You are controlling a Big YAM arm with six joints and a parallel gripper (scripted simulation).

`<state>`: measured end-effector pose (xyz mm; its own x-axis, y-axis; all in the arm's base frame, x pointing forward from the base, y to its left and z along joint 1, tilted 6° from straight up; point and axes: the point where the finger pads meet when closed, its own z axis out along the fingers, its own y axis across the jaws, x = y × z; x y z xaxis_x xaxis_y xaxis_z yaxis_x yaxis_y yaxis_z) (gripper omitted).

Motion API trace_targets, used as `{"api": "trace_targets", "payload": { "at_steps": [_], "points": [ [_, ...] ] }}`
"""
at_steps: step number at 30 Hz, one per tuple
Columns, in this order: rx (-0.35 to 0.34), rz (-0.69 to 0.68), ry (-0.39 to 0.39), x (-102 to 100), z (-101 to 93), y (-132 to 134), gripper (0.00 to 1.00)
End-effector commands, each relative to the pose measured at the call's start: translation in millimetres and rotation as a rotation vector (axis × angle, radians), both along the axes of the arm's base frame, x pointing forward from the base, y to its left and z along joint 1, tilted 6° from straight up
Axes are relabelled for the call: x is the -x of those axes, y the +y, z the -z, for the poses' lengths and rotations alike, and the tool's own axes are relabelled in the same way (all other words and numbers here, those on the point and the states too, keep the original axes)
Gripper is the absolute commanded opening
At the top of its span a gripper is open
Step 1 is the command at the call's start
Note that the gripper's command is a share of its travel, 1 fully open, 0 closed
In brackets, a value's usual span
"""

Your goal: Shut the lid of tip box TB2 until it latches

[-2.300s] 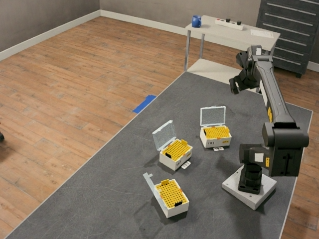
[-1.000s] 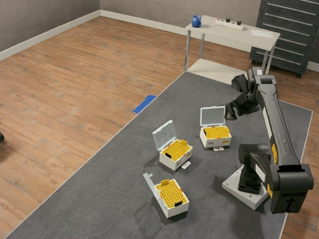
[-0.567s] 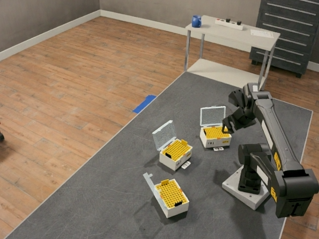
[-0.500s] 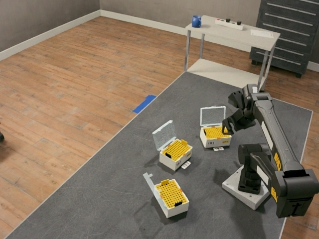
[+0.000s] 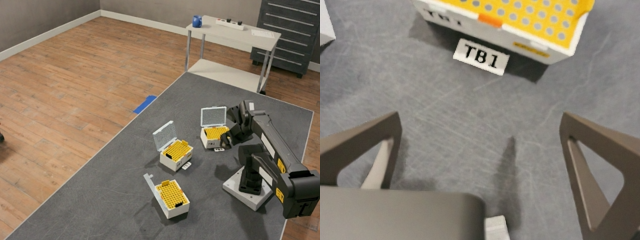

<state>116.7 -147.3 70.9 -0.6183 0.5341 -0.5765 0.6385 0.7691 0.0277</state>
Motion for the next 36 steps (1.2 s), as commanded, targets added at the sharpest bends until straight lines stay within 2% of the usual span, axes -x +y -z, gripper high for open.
{"api": "trace_targets", "payload": {
  "at_steps": [1,10,12,13,14,17,18,21,36],
  "points": [
    [0.018,0.002,-0.017,-8,-1.6,-8,1.00],
    [0.017,0.002,-0.017,-12,43.5,-10,1.00],
    [0.017,0.002,-0.017,-12,43.5,-10,1.00],
    [0.053,0.002,-0.035,-18,23.6,-20,1.00],
    [0.073,0.002,-0.045,-21,12.1,-26,1.00],
    [0.072,0.002,-0.045,-21,12.3,-26,1.00],
    [0.055,0.002,-0.036,-18,22.1,-21,1.00],
    [0.047,0.002,-0.028,-14,27.6,-18,1.00],
    [0.047,0.002,-0.028,-14,27.6,-18,1.00]
  ]
}}
